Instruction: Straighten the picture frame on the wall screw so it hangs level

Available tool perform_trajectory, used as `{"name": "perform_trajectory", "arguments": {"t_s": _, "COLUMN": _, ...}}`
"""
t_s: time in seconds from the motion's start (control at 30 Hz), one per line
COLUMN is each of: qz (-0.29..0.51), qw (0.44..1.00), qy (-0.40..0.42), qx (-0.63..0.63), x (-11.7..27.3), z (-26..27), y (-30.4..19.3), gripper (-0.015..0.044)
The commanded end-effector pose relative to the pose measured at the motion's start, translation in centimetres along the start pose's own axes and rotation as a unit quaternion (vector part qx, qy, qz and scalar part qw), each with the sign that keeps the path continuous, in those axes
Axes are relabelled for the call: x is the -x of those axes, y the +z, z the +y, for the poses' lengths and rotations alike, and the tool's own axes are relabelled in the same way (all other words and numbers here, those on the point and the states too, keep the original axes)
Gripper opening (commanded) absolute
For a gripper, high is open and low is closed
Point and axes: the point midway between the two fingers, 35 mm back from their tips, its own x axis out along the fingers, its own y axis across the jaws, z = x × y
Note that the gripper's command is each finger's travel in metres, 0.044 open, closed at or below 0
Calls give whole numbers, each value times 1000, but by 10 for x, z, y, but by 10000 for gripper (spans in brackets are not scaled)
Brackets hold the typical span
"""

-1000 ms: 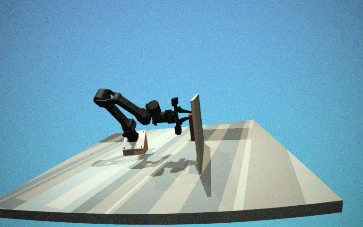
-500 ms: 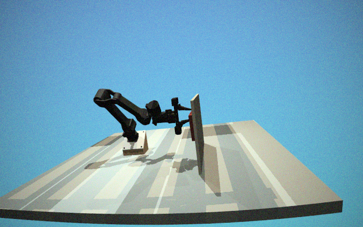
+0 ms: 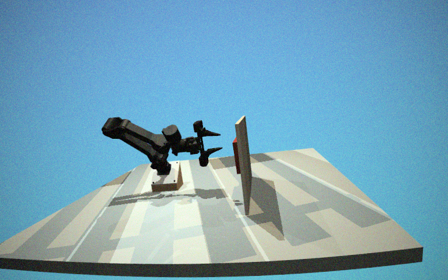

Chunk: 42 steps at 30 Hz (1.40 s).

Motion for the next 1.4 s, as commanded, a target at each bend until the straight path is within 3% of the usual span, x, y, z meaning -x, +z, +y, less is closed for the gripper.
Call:
{"name": "perform_trajectory", "arguments": {"t_s": 0.0, "qz": 7, "qw": 1000, "qy": -4, "qx": -23, "x": 24, "z": -9, "y": -8, "gripper": 260}}
{"name": "perform_trajectory", "arguments": {"t_s": 0.27, "qz": 4, "qw": 999, "qy": -4, "qx": -36, "x": 33, "z": -7, "y": 2, "gripper": 260}}
{"name": "perform_trajectory", "arguments": {"t_s": 0.5, "qz": 14, "qw": 993, "qy": -18, "qx": -116, "x": 76, "z": 3, "y": 27, "gripper": 260}}
{"name": "perform_trajectory", "arguments": {"t_s": 0.77, "qz": 20, "qw": 977, "qy": -27, "qx": -208, "x": 123, "z": 25, "y": 14, "gripper": 260}}
{"name": "perform_trajectory", "arguments": {"t_s": 1.37, "qz": 20, "qw": 981, "qy": -26, "qx": -191, "x": 124, "z": 26, "y": 14, "gripper": 260}}
